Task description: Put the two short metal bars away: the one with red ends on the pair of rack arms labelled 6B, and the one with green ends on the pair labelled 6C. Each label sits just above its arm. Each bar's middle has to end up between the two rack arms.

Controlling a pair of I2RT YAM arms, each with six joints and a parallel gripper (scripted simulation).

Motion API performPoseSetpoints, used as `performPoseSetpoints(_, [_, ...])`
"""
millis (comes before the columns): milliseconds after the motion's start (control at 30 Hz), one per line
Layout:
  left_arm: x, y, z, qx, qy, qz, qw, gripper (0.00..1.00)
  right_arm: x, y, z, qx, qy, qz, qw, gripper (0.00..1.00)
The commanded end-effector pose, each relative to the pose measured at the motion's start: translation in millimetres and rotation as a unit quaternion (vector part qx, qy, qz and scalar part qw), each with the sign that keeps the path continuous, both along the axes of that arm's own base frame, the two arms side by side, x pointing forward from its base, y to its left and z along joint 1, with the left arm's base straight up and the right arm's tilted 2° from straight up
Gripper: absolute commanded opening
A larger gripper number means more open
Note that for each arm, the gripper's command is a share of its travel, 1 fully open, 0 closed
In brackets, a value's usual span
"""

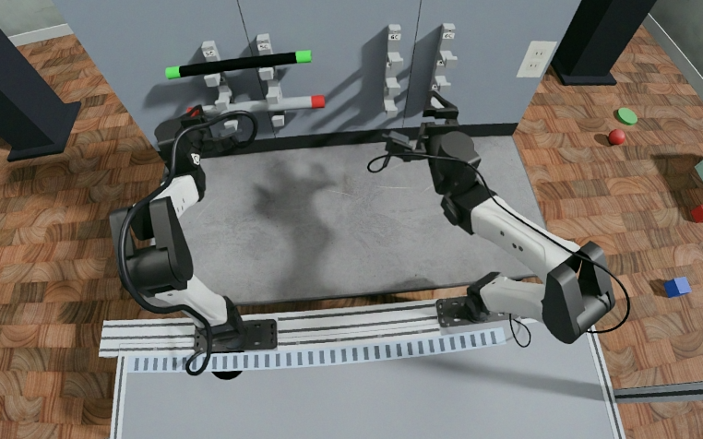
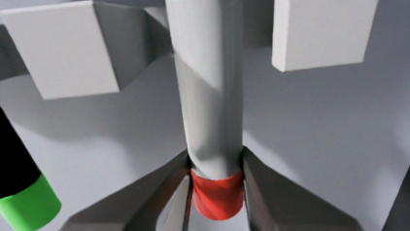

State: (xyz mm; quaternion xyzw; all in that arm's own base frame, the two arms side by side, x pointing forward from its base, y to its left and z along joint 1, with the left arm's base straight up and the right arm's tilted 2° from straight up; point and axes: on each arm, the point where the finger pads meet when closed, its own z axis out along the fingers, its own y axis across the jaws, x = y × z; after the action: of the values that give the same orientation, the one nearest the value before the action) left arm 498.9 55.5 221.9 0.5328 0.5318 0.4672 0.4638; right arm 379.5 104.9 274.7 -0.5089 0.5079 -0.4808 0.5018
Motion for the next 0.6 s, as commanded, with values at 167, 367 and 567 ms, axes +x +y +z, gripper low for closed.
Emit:
performPoseSetpoints(167, [0.6, -1.7, 57.1, -0.003, -0.067, -0.001, 0.998, 0.00, 0.1, -1.0, -5.3, -0.003, 0.002, -0.003, 1.000, 1.00])
performPoseSetpoints(367, [-0.3, -2.0, 57.8, -0.003, -0.067, -0.001, 0.998, 0.00, 0.1, -1.0, -5.3, -0.003, 0.002, -0.003, 1.000, 1.00])
performPoseSetpoints(567, [-5.9, -2.6, 58.1, -0.003, -0.067, -0.001, 0.998, 0.00, 0.1, -1.0, -5.3, -0.003, 0.002, -0.003, 1.000, 1.00])
